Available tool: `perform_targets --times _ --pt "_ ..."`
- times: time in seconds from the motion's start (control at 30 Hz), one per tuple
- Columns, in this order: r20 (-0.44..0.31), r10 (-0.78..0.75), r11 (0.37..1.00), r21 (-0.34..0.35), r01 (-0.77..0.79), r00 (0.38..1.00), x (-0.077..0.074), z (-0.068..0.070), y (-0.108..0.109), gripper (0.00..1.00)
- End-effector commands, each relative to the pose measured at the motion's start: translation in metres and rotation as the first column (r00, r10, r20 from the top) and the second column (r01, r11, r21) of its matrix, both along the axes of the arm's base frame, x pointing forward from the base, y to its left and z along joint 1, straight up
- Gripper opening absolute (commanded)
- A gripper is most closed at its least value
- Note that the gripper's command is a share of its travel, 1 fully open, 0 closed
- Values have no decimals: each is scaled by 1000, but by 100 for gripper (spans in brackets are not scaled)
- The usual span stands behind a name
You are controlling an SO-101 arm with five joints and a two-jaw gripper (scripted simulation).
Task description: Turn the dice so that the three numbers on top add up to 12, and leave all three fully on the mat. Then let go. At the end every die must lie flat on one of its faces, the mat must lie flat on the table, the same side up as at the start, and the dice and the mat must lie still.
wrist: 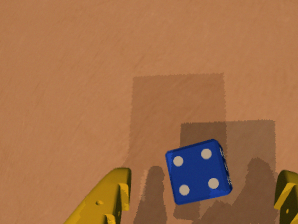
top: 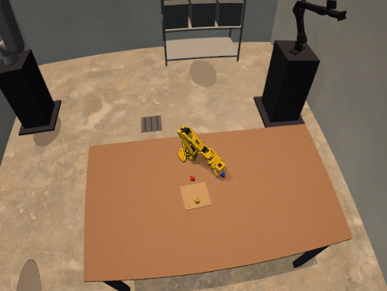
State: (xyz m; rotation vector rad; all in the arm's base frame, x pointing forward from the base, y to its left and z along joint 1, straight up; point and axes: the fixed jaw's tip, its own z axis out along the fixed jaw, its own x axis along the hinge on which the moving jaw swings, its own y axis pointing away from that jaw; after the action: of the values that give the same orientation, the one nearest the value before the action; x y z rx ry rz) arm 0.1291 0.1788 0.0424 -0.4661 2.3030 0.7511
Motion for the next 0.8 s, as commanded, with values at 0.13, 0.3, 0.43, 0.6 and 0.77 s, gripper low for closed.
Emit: perform_targets --times 0.13,0.3,0.43,0.6,0.77 --pt "-149 66 964 -246 -102 987 2 12 6 28" --pt "-167 69 954 -277 -114 984 2 12 6 28" --pt "-180 72 946 -299 -125 981 2 12 6 28" --pt "-194 76 936 -324 -137 978 2 12 6 28" --pt "-213 79 923 -354 -153 974 2 12 6 28"
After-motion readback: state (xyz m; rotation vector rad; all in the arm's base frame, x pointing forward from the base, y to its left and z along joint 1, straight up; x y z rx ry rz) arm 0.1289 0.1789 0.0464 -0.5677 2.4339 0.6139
